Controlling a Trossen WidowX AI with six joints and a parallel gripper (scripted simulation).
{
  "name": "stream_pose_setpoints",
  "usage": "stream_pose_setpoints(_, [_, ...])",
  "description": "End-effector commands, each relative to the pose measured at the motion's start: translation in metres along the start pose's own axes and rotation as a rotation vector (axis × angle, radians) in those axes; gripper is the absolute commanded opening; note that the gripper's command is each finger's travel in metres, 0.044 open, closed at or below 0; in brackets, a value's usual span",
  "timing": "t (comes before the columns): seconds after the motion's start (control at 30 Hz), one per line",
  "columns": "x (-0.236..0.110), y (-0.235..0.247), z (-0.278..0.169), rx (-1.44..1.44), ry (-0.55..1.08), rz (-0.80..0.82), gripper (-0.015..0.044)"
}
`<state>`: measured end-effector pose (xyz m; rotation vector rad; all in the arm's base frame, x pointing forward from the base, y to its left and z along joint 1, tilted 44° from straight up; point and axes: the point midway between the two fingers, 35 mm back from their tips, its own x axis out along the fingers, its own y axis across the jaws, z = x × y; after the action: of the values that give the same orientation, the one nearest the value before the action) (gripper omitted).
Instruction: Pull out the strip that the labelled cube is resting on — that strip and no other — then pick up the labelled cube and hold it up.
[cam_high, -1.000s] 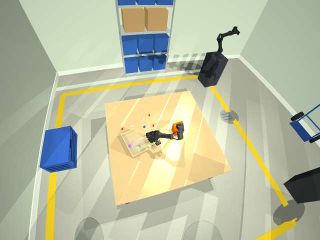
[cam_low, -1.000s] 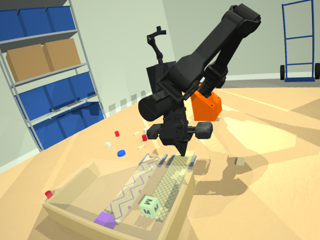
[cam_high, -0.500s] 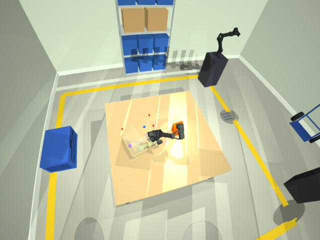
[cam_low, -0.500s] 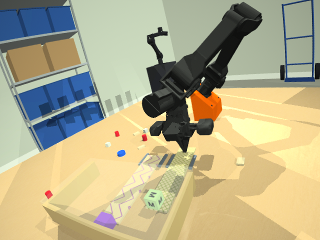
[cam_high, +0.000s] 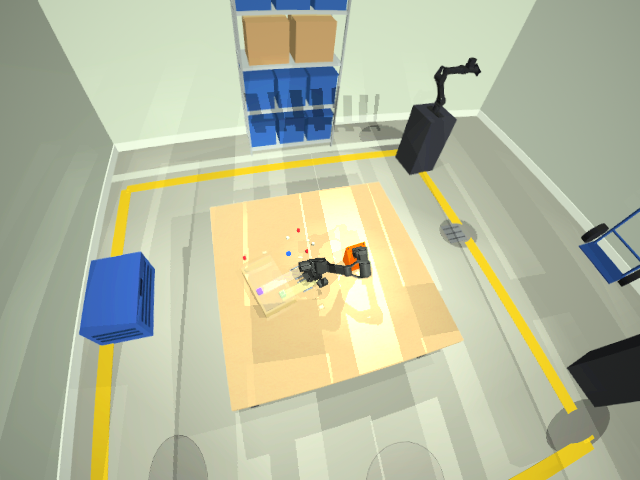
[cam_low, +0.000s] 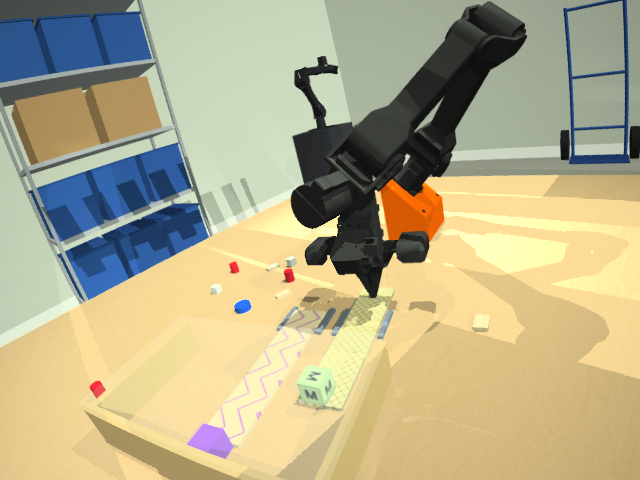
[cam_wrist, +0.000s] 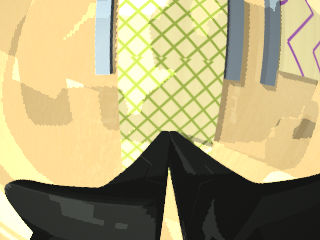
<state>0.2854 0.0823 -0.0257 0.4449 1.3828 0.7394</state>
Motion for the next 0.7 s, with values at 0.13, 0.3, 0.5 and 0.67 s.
stream_pose_setpoints(0.13, [0.005, 0.001, -0.022, 0.008, 0.03, 0.0, 0.0])
stream_pose_setpoints(0.3, [0.005, 0.001, -0.028, 0.008, 0.031, 0.0, 0.0])
stream_pose_setpoints(0.5, [0.005, 0.001, -0.036, 0.008, 0.031, 0.0, 0.0])
stream_pose_setpoints(0.67, [0.004, 0.001, -0.042, 0.009, 0.031, 0.0, 0.0])
